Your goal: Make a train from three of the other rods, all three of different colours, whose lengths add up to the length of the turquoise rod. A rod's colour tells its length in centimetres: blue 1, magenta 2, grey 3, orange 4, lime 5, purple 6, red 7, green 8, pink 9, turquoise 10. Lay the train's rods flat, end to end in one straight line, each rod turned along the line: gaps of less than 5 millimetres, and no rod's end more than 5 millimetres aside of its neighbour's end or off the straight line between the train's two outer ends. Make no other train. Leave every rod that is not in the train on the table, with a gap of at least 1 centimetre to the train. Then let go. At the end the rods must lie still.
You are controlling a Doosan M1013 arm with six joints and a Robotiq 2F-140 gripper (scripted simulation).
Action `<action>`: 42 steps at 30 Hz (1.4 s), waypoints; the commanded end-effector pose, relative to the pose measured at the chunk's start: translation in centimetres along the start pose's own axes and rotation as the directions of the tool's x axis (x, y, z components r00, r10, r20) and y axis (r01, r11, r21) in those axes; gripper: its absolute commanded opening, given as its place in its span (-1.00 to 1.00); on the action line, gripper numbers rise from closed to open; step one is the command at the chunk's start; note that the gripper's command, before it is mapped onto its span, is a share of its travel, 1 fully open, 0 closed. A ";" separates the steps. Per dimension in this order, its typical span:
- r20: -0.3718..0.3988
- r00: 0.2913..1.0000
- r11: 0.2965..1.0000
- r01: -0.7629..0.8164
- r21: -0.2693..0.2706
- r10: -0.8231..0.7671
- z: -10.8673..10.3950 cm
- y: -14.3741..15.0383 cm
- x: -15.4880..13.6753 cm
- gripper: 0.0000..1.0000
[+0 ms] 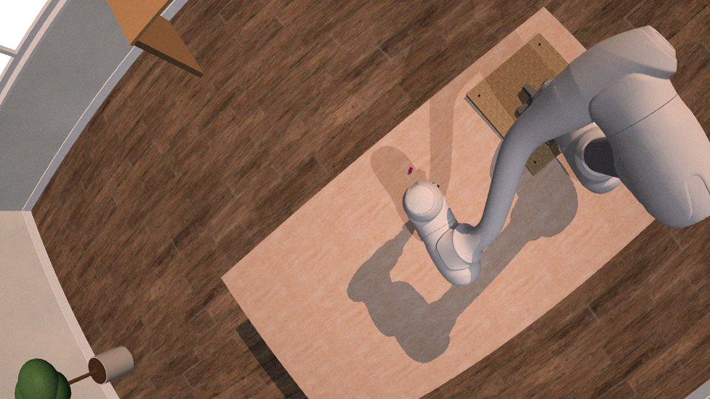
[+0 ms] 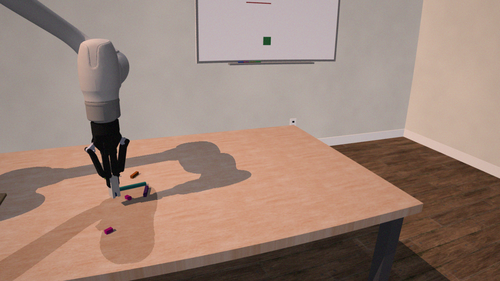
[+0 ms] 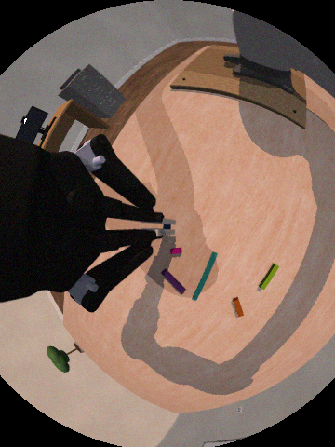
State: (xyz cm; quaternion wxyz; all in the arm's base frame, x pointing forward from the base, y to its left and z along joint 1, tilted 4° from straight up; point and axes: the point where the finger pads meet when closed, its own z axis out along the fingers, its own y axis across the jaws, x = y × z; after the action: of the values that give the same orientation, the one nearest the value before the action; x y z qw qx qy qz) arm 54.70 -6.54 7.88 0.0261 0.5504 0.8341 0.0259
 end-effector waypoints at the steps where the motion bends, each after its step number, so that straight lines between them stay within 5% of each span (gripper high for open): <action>1: 0.000 1.000 1.000 0.000 0.000 0.000 0.8 0.0 0.0 -0.94; 42: 0.000 1.000 1.000 0.000 0.000 0.000 1.9 0.0 0.0 -0.94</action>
State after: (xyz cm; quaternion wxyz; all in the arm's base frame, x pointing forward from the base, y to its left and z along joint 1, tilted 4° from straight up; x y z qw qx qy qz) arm 54.85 -6.51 5.96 0.0262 0.5504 0.8341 0.0259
